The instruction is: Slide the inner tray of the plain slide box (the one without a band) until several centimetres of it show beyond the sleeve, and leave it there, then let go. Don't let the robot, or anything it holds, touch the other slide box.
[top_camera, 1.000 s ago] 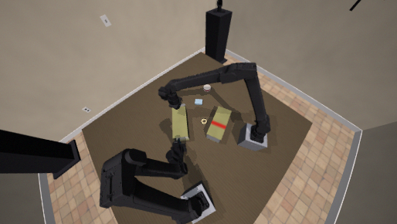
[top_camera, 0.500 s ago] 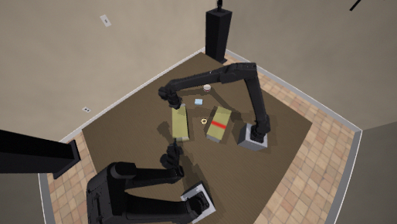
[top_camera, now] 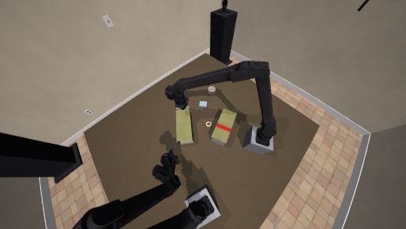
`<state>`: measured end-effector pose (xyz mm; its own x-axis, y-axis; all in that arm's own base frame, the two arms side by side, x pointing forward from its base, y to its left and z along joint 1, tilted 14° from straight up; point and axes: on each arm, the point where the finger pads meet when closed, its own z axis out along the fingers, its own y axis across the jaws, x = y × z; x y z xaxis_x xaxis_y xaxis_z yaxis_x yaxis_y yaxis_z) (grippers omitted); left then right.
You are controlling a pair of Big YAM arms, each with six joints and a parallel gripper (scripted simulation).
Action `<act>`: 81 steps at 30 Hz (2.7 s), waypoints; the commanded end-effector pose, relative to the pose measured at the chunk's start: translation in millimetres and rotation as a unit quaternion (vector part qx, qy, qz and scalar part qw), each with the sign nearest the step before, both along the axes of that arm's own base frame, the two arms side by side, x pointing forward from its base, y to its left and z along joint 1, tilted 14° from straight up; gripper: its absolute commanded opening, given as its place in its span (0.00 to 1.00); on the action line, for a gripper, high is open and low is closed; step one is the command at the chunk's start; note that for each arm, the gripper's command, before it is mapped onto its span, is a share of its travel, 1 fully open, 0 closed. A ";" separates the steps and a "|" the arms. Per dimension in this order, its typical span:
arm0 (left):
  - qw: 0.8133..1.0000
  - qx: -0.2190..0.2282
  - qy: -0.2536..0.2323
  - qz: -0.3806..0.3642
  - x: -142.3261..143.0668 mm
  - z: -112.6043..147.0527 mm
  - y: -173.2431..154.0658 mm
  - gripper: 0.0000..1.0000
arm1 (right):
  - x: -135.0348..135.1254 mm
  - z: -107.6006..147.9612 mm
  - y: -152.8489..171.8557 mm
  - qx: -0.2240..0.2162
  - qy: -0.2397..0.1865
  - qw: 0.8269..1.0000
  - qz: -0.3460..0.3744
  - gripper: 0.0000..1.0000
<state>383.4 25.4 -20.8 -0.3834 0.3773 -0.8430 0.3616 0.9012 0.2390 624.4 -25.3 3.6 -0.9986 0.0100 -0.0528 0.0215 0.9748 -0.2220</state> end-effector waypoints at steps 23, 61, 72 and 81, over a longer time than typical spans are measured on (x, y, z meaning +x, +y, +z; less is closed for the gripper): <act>0.981 0.001 0.089 0.170 92.0 97.1 86.6 0.00 | -91.9 111.0 -94.0 0.010 -0.273 0.959 0.071 0.00; 0.965 0.016 0.124 0.229 78.5 138.0 106.4 0.00 | -143.4 135.2 -105.7 -0.015 -0.361 0.928 0.093 0.00; 0.966 0.015 0.118 0.229 77.6 144.9 105.9 0.00 | -141.3 133.8 -99.3 -0.014 -0.362 0.927 0.100 0.00; 0.966 0.015 0.121 0.228 76.4 143.4 105.3 0.00 | -141.0 133.6 -98.9 -0.014 -0.363 0.926 0.101 0.00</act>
